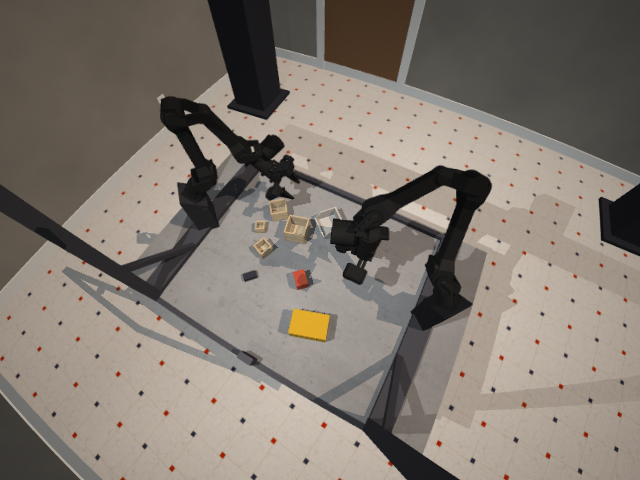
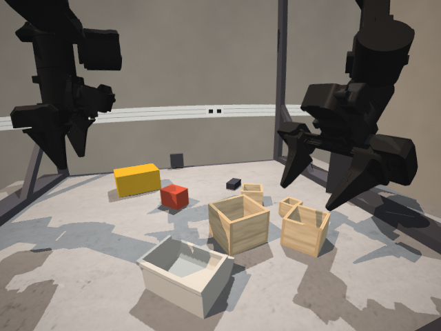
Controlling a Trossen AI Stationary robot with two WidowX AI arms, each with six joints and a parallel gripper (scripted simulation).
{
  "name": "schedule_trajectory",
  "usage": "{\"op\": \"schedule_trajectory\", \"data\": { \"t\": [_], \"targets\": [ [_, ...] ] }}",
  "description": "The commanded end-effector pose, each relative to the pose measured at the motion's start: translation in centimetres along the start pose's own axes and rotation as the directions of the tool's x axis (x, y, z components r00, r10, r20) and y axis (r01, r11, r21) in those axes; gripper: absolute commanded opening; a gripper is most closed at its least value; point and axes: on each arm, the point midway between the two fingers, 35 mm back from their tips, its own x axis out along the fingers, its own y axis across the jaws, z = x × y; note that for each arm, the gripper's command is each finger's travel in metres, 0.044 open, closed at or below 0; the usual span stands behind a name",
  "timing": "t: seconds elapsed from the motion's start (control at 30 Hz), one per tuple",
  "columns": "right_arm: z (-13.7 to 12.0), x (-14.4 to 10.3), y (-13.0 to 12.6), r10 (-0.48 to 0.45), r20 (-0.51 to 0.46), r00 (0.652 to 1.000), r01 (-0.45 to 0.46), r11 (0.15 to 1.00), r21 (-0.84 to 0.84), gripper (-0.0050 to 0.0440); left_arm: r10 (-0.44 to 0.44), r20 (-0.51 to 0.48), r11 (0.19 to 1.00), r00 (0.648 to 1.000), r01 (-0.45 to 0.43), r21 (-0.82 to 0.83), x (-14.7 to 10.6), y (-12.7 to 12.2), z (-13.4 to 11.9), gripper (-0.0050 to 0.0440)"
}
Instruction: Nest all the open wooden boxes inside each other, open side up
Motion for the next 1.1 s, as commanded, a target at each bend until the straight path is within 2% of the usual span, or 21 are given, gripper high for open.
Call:
{"op": "schedule_trajectory", "data": {
  "t": [0.0, 0.07, 0.2, 0.37, 0.43, 0.47, 0.5, 0.6, 0.63, 0.8, 1.07],
  "targets": [
    [0.1, -0.2, -0.1, 0.003, 0.01, 1.0, -0.003, 1.0, 0.012, 0.04, -0.001, -0.061, 0.998, 0.998, -0.003, -0.068, 0.4, -0.2, -0.2, 0.0304],
    [0.1, -0.2, -0.1, 0.003, 0.01, 1.0, -0.003, 1.0, 0.012, 0.04, -0.007, -0.18, 0.984, 0.984, -0.025, -0.175, 1.0, -0.8, -1.0, 0.0256],
    [0.1, -0.2, -0.1, 0.003, 0.01, 1.0, -0.003, 1.0, 0.012, 0.04, 0.0, -0.315, 0.957, 0.949, -0.091, -0.274, 1.5, -1.5, -1.6, 0.016],
    [0.1, -0.2, -0.1, 0.003, 0.01, 1.0, -0.003, 1.0, 0.012, 0.04, -0.001, -0.482, 0.93, 0.876, -0.177, -0.323, 1.1, -2.7, -3.0, 0.004],
    [0.1, -0.2, -0.1, 0.003, 0.01, 1.0, -0.003, 1.0, 0.012, 0.04, -0.001, -0.482, 0.93, 0.876, -0.177, -0.323, 1.1, -2.7, -3.0, 0.004],
    [0.1, -0.2, -0.1, 0.003, 0.01, 1.0, -0.003, 1.0, 0.012, 0.04, -0.016, -0.551, 0.927, 0.834, -0.194, -0.32, 0.4, -3.2, -4.1, 0.0016],
    [0.1, -0.2, -0.1, 0.003, 0.01, 1.0, -0.003, 1.0, 0.012, 0.04, 0.005, -0.579, 0.918, 0.815, -0.234, -0.322, 0.4, -3.3, -3.9, 0.0],
    [0.1, -0.2, -0.1, 0.003, 0.01, 1.0, -0.003, 1.0, 0.012, 0.04, 0.014, -0.666, 0.911, 0.746, -0.283, -0.299, -0.6, -3.8, -4.8, 0.0],
    [0.1, -0.2, -0.1, 0.003, 0.01, 1.0, -0.003, 1.0, 0.012, 0.04, 0.019, -0.678, 0.91, 0.735, -0.294, -0.293, -0.7, -3.9, -4.8, 0.0],
    [0.1, -0.2, -0.1, 0.003, 0.01, 1.0, -0.003, 1.0, 0.012, 0.04, 0.017, -0.688, 0.911, 0.725, -0.296, -0.289, -0.8, -4.0, -5.2, 0.0],
    [0.1, -0.2, -0.1, 0.003, 0.01, 1.0, -0.003, 1.0, 0.012, 0.04, 0.013, -0.693, 0.912, 0.721, -0.293, -0.287, 1.2, -4.0, -7.6, -0.0002]
  ]
}}
